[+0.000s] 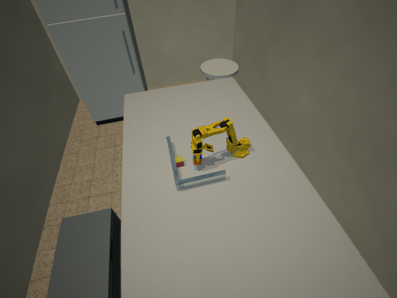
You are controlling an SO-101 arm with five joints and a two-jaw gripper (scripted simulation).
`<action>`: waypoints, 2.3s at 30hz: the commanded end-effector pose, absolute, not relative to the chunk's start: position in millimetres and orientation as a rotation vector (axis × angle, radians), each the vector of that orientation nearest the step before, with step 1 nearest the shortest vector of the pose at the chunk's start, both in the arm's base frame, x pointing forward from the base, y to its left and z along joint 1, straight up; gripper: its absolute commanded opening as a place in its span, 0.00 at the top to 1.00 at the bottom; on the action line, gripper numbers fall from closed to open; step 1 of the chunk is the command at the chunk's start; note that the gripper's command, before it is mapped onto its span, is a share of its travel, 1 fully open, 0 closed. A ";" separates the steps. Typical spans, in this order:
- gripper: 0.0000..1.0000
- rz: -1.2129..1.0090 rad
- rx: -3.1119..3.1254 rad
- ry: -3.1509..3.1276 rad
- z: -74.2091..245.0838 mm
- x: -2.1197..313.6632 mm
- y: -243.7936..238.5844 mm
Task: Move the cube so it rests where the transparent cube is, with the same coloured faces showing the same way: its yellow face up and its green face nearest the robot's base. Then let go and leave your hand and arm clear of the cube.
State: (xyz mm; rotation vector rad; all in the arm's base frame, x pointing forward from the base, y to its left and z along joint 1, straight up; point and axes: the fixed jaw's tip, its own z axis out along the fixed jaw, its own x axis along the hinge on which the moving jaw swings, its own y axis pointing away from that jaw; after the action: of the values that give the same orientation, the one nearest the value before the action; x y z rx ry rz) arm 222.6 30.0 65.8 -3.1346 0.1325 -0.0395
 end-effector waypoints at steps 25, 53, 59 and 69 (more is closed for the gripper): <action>0.78 -0.112 -3.128 -0.138 76.5 227.5 28.2; 0.78 -0.104 -3.123 -0.277 76.4 227.4 27.5; 0.78 -0.103 -3.122 -0.296 76.4 227.4 27.4; 0.78 -0.101 -3.121 -0.314 76.4 227.4 27.3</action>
State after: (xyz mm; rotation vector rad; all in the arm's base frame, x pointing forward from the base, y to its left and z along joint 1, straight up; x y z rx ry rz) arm 222.9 27.7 65.8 -3.1268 -0.3128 -0.0159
